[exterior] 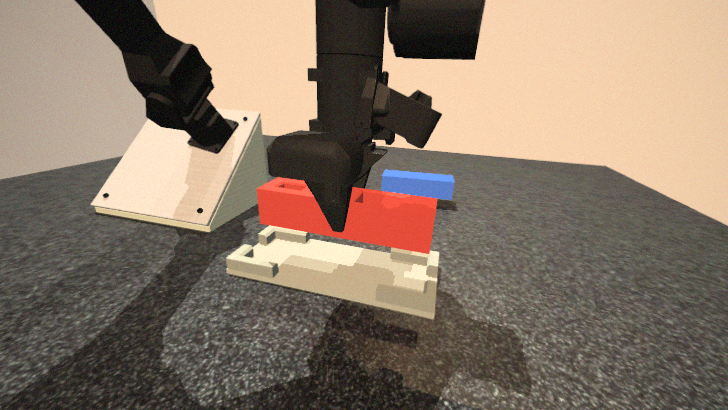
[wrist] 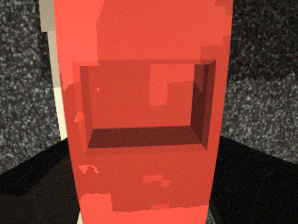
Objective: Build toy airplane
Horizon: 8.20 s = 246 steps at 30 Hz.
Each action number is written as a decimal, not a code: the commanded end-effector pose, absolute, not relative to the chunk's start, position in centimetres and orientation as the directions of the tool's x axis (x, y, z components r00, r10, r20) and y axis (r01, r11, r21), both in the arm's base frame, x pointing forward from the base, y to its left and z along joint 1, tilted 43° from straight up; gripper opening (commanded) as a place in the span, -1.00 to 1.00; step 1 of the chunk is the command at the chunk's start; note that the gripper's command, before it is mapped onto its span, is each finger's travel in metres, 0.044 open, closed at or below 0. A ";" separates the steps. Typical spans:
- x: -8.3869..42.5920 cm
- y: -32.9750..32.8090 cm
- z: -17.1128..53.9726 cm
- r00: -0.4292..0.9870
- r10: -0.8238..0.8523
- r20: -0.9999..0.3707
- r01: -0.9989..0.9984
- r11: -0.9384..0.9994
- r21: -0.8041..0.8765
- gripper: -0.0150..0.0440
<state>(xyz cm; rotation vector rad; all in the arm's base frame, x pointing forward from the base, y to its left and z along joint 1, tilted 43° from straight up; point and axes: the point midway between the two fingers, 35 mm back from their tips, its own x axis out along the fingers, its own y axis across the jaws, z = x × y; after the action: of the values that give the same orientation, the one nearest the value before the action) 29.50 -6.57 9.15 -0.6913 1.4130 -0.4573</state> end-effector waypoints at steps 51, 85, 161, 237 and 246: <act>29.9 -9.1 7.0 0.131 -0.670 -0.731 -0.111 0.723 -0.682 0.17; 30.0 -9.5 6.8 0.131 -0.673 -0.728 -0.106 0.721 -0.685 0.77; 31.3 14.7 -9.0 0.132 -0.659 -0.740 -0.192 0.716 -0.672 1.00; 32.3 16.1 -8.7 0.167 -0.632 -0.757 -0.188 0.733 -0.653 -0.49; 31.6 17.7 -6.6 0.152 -0.640 -0.753 -0.191 0.728 -0.658 -0.49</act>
<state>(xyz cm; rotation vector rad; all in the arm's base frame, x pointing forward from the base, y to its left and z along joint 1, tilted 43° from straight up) 31.65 16.69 -7.88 -0.7515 1.4186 -0.3713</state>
